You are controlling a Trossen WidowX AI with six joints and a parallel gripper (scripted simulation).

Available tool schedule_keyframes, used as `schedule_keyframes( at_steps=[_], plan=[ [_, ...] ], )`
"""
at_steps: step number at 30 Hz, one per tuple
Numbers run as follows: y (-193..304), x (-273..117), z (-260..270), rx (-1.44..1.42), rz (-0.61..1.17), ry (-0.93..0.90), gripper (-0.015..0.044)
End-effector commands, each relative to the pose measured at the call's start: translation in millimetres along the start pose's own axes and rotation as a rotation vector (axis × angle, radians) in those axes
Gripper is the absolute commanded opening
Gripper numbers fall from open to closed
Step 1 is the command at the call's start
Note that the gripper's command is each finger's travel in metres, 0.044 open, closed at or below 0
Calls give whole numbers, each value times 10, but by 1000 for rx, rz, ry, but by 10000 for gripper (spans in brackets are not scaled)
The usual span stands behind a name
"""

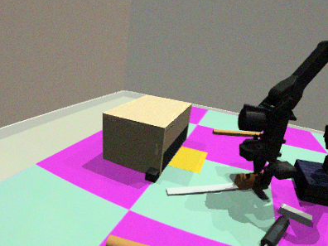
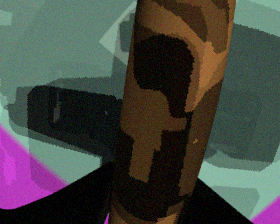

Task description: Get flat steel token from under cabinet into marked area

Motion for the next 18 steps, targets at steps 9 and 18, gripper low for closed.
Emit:
schedule_keyframes(
  at_steps=[9,18],
  plan=[
    [-42,-5,117,0,-4,0,0],
    [-70,-6,194,0,-4,-1,0]
  ],
)
Point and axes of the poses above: the point midway between the two fingers, 35 mm back from their tips, its own x axis out along the fingers, its own z axis across the jaws, y = z × x, the point moved 9 cm from there along -x, back along the fingers, and after that the axes turned 2 degrees about -x, right-handed, at the moved point
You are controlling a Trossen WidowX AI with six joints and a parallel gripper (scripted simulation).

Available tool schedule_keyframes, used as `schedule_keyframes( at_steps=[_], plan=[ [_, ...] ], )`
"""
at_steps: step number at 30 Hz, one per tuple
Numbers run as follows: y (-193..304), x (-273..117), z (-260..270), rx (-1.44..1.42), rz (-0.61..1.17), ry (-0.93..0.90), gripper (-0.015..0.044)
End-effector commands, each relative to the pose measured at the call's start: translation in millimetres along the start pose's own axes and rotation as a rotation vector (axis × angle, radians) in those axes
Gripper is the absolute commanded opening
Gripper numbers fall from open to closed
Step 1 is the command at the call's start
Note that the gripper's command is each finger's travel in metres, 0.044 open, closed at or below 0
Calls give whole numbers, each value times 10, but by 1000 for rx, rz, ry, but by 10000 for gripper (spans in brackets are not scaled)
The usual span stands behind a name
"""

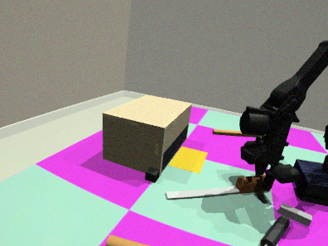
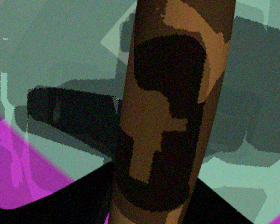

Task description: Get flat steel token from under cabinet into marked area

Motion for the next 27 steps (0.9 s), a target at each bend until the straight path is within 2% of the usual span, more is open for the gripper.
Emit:
schedule_keyframes(
  at_steps=[1,27],
  plan=[
    [-24,-7,47,-1,-3,0,0],
    [-104,-8,290,-1,-4,-2,0]
  ],
)
Point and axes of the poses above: the point midway between the two fingers, 35 mm back from their tips, its own x axis out along the fingers, its own z axis across the jaws, y = z × x, the point moved 9 cm from there along -x, back along the fingers, and after that the axes turned 2 degrees about -x, right-handed, at the moved point
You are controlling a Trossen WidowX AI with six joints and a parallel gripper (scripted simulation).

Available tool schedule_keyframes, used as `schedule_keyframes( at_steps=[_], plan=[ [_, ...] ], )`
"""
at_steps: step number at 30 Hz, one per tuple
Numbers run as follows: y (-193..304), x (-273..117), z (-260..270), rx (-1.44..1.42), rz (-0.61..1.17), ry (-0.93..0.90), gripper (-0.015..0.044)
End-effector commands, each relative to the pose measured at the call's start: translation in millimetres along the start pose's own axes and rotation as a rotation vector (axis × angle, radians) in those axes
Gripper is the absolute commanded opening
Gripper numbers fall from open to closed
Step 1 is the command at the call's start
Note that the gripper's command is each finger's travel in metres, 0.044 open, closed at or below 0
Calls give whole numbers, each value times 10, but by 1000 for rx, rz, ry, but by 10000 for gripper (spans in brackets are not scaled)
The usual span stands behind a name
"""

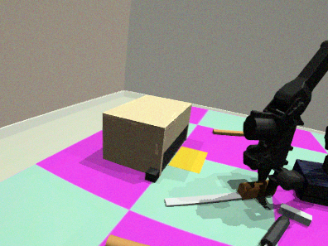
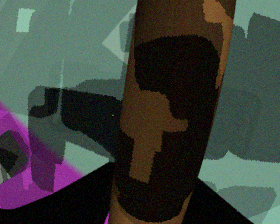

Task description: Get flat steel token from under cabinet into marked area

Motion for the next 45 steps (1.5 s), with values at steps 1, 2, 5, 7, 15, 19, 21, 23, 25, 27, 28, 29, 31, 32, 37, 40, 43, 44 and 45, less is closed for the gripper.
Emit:
schedule_keyframes(
  at_steps=[1,2,5,7,15,19,21,23,25,27,28,29,31,32,37,40,43,44,45],
  plan=[
    [-25,-8,51,-3,-4,0,0],
    [-29,-8,61,-3,-4,0,0],
    [-40,-8,89,-3,-4,0,0],
    [-46,-8,109,-3,-4,0,0],
    [-67,-9,168,-2,-4,-1,0],
    [-83,-9,207,-2,-4,-1,0],
    [-82,-9,217,-2,-4,-1,0],
    [-84,-9,221,-2,-4,-1,0],
    [-89,-9,232,-2,-4,-1,0],
    [-96,-9,247,-2,-4,-1,0],
    [-100,-9,256,-2,-4,-2,0],
    [-103,-9,265,-2,-4,-2,0],
    [-103,-9,277,-2,-4,-2,0],
    [-104,-9,281,-2,-4,-2,0],
    [-106,-9,287,-1,-4,-2,0],
    [-109,-10,291,8,-4,-2,0],
    [-110,-10,294,28,-4,-2,0],
    [-111,-10,295,35,-4,-2,0],
    [-112,-10,296,43,-4,-2,0]
  ],
)
Point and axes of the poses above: the point midway between the two fingers, 35 mm back from their tips, its own x axis out along the fingers, its own z axis across the jaws, y = z × x, the point moved 9 cm from there along -x, back along the fingers, and after that the axes turned 2 degrees about -x, right-handed, at the moved point
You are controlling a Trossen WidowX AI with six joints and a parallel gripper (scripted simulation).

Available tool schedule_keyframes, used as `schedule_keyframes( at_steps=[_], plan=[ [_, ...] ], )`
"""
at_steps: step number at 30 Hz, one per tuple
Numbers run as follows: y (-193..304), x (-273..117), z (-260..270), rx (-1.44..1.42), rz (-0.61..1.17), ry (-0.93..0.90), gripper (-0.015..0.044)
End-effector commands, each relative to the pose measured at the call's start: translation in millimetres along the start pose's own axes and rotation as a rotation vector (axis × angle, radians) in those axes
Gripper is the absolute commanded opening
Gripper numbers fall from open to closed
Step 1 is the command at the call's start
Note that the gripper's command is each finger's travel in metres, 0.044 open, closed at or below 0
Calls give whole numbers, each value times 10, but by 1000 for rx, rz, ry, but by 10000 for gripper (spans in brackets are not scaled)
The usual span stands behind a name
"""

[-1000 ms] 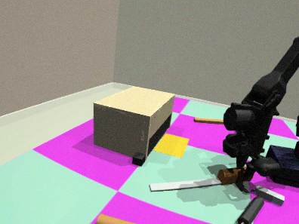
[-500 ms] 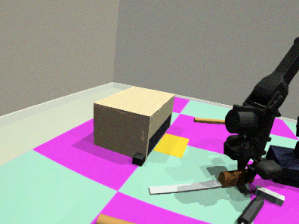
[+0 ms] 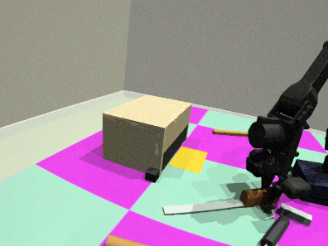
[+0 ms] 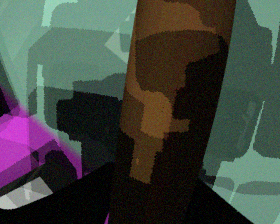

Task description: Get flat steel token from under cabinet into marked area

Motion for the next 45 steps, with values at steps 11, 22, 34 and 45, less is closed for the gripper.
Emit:
schedule_keyframes(
  at_steps=[11,22,34,45],
  plan=[
    [-18,-7,12,115,-3,0,0],
    [-22,-7,19,200,-3,0,0],
    [-25,-7,23,292,-3,0,0],
    [-27,-7,26,378,-3,0,0]
  ],
)
Point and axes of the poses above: the point midway between the two fingers, 35 mm back from their tips, its own x axis out along the fingers, its own z axis across the jaws, y = z × x, the point moved 9 cm from there along -x, back along the fingers, and after that the axes turned 2 degrees about -x, right-handed, at the moved point
